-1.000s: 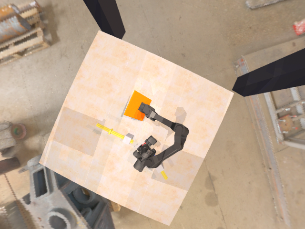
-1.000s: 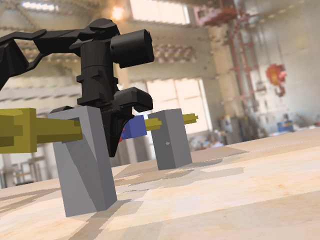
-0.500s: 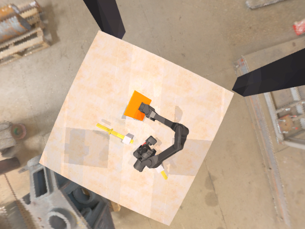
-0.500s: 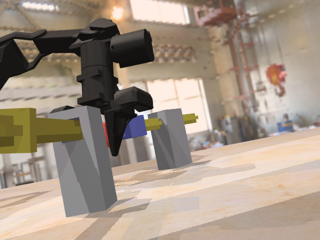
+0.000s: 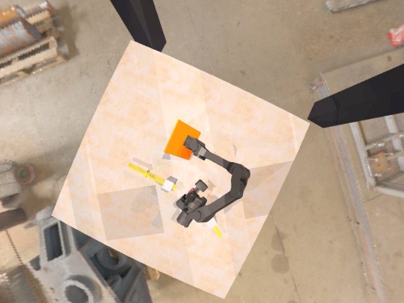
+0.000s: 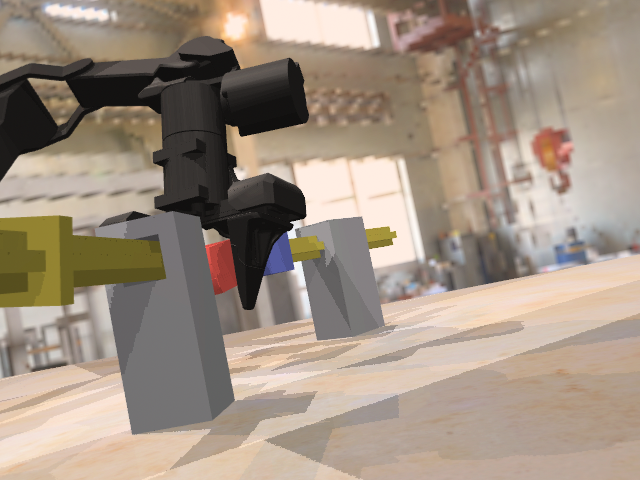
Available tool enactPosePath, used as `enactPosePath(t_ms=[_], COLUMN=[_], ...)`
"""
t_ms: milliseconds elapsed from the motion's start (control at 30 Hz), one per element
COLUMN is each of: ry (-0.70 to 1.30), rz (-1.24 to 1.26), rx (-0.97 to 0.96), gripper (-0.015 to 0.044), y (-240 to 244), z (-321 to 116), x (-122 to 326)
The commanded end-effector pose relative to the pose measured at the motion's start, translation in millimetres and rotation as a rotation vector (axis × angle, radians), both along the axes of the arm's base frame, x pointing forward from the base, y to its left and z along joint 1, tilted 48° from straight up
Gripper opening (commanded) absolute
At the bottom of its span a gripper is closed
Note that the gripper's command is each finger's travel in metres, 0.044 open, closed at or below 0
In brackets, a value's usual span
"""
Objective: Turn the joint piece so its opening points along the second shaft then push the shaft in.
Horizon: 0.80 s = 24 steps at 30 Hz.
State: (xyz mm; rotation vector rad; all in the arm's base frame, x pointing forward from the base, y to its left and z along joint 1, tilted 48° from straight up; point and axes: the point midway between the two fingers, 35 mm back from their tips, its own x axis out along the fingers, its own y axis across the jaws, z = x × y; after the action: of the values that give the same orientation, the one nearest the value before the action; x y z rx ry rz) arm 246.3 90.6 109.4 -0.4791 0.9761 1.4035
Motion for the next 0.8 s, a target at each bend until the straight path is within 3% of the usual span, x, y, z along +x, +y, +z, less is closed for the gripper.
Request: enactPosePath(t_ms=[0, 533, 767], ry=[0.001, -0.061, -0.083], rz=[0.000, -0.117, -0.140], rx=[0.000, 0.401, 0.433], gripper=[0.0440, 0.0440, 0.0440], y=[0, -21, -23], z=[0, 11, 13], x=[0, -2, 0])
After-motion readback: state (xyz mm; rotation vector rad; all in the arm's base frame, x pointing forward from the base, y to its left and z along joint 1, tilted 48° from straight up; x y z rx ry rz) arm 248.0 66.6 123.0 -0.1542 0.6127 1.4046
